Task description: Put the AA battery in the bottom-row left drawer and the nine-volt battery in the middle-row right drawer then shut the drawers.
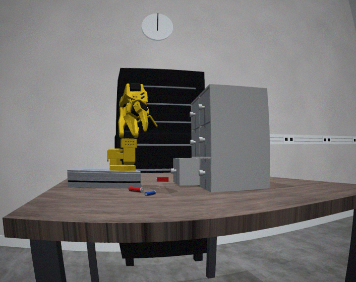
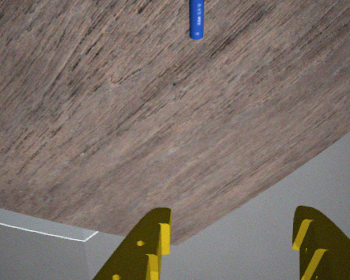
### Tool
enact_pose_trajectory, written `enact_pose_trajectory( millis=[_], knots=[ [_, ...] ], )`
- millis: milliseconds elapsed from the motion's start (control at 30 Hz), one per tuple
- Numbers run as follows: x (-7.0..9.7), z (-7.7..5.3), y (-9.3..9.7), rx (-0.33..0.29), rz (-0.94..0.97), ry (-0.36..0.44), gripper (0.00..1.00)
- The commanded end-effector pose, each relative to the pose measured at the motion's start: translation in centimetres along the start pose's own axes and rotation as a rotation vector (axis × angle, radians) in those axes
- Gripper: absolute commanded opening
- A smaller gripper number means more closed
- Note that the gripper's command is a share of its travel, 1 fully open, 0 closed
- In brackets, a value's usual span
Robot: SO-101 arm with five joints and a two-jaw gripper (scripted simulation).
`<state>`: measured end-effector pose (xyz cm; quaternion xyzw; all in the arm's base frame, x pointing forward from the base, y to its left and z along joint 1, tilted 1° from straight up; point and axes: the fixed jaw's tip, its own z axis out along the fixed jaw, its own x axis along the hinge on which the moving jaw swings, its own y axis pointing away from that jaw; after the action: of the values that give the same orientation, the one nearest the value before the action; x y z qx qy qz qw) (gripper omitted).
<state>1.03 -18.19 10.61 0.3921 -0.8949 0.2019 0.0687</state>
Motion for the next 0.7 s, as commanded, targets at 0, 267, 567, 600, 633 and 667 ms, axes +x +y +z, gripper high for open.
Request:
enact_pose_trajectory(
  millis=[0,267,567,600,633,667],
  knots=[
    [-0.1,0.9,0.4,-0.031,-0.095,-0.028,0.21],
    [-0.4,2.3,0.9,-0.071,-0.339,-0.088,0.21],
    [-0.7,3.4,1.3,-0.094,-0.552,-0.149,0.21],
    [-0.8,3.6,1.4,-0.096,-0.582,-0.158,0.21],
    [-0.8,3.8,1.5,-0.098,-0.612,-0.167,0.21],
    [-0.9,3.9,1.5,-0.100,-0.642,-0.177,0.21]
  ],
)
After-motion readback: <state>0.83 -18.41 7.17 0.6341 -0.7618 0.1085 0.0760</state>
